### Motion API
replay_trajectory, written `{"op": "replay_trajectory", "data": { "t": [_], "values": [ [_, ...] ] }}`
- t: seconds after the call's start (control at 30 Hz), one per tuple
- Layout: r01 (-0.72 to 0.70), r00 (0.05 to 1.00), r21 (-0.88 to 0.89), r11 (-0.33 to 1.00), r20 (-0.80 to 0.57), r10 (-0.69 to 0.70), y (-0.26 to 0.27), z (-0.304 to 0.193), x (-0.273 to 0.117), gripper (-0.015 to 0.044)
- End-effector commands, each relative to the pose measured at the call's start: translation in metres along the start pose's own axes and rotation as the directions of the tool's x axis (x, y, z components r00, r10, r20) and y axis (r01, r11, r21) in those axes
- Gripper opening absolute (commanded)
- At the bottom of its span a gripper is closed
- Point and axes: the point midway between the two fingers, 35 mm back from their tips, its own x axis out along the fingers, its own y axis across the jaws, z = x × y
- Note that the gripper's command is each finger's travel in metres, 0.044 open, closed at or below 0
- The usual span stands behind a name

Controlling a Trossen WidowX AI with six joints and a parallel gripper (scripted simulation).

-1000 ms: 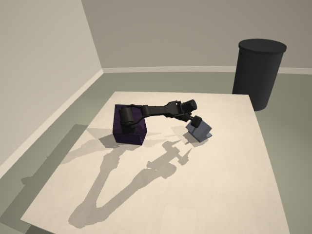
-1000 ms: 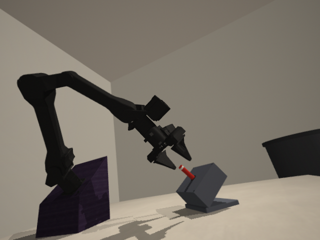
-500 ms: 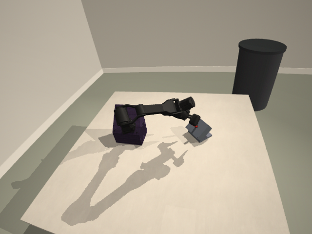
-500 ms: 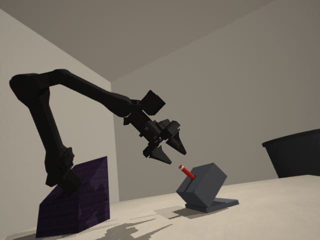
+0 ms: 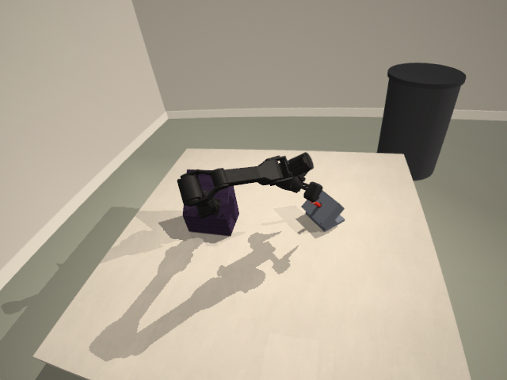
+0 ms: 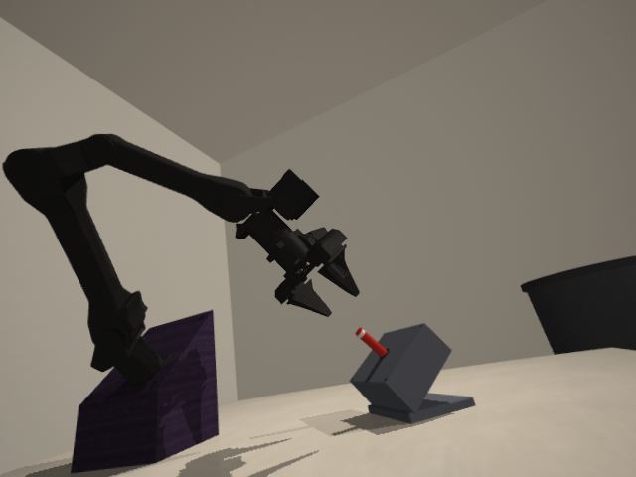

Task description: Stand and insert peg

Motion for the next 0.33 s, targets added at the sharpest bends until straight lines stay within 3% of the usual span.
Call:
{"op": "replay_trajectory", "data": {
  "t": [0.0, 0.3],
  "values": [
    [0.004, 1.0, 0.003, 1.0, -0.001, -0.004, 0.0, 0.0, -0.005, 0.044],
    [0.003, 1.0, 0.002, 1.0, -0.001, -0.003, 0.0, 0.0, -0.019, 0.044]
  ]
}}
